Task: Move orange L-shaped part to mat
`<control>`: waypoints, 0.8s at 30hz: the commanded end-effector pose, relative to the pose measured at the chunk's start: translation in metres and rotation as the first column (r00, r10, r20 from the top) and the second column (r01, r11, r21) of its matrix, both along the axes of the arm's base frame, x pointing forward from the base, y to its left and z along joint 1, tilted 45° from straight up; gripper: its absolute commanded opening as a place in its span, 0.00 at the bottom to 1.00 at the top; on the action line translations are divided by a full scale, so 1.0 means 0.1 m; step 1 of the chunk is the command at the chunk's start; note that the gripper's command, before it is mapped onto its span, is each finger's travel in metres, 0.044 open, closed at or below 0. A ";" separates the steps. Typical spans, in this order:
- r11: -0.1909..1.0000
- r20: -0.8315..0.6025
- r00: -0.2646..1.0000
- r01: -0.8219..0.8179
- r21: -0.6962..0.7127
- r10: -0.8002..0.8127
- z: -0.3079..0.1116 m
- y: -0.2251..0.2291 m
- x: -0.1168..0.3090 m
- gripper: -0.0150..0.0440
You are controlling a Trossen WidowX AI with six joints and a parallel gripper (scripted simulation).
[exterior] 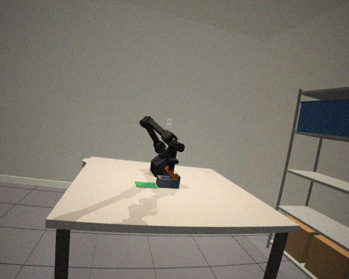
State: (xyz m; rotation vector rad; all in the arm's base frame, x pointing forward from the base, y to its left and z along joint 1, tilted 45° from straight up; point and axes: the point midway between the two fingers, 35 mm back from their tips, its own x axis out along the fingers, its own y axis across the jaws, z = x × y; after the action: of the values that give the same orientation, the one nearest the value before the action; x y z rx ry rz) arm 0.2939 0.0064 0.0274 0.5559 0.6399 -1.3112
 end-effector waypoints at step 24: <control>1.000 0.003 1.000 -0.001 0.010 0.001 0.23 0.25 -0.04 0.25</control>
State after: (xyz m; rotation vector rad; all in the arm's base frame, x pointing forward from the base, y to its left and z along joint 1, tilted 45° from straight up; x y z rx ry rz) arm 0.2900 0.0285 0.0490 0.5587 0.6425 -1.3081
